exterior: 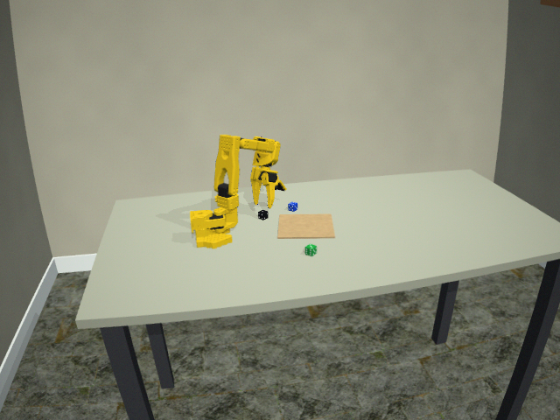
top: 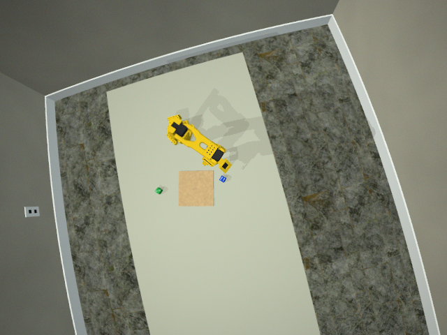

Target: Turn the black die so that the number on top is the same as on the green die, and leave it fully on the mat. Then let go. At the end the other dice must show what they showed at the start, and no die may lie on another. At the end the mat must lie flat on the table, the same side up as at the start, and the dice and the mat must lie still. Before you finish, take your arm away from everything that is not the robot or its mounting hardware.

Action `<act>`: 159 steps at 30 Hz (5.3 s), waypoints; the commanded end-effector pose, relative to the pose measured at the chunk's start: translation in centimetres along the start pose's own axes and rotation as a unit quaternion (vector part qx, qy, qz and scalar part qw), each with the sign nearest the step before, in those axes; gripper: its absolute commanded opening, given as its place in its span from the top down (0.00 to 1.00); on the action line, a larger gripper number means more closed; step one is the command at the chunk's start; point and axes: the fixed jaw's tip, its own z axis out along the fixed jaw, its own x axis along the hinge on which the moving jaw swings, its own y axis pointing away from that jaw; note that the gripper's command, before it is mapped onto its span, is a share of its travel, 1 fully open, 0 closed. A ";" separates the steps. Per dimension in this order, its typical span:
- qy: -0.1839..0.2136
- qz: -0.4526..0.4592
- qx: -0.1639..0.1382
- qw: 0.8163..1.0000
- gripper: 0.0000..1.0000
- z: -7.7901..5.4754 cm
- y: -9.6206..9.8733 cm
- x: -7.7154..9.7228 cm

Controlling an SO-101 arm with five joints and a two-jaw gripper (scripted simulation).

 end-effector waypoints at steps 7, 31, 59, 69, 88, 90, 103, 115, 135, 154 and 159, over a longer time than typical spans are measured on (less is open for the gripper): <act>-0.031 0.000 -0.003 1.000 0.72 -1.0 0.1 -0.4; -0.028 0.000 -0.002 1.000 0.72 -0.6 0.1 -0.5; -0.020 -0.001 -0.002 1.000 0.72 1.6 0.2 -1.5; -0.019 -0.001 -0.002 1.000 0.72 1.8 0.2 -1.6; -0.019 0.000 -0.004 1.000 0.77 1.8 -0.1 -1.6; -0.018 0.000 -0.005 1.000 0.78 1.8 -0.2 -1.6; -0.017 0.000 -0.011 1.000 0.87 1.8 -0.7 -1.6; -0.017 0.000 -0.013 1.000 0.91 1.8 -0.9 -1.6; -0.017 0.000 -0.013 1.000 1.00 1.8 -0.9 -1.6; -0.112 0.001 -0.015 0.994 1.00 -0.9 -1.0 -0.7; -0.158 0.002 -0.016 0.987 1.00 -1.9 -1.0 -0.2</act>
